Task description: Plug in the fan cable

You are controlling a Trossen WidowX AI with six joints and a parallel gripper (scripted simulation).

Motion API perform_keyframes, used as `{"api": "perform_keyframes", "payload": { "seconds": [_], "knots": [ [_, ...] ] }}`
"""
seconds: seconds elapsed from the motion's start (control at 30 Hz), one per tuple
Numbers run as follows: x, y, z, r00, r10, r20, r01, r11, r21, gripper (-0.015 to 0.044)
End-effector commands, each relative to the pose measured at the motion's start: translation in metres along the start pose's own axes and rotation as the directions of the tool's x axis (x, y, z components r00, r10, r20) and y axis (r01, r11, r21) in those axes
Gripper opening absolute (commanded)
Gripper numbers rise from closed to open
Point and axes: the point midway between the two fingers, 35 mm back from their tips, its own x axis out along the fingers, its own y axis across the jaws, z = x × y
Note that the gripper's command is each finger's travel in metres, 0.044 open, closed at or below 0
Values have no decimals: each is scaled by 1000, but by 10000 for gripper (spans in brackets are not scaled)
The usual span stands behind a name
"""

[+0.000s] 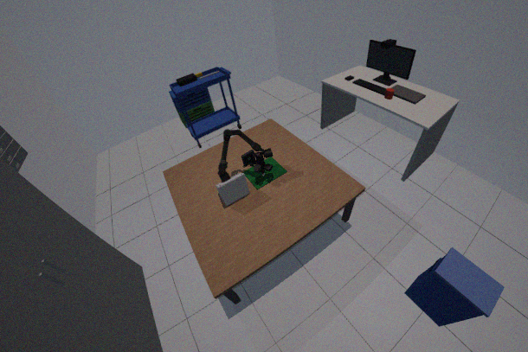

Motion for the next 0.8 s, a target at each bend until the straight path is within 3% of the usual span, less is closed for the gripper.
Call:
{"api": "perform_keyframes", "payload": {
  "seconds": [0.0, 0.77],
  "knots": [
    [1, -1, 0, 1000, -4, -1, 4, 1000, 3, 0],
    [2, 0, -1, 1000, -4, -1, 4, 1000, -1, 0]
  ]
}}
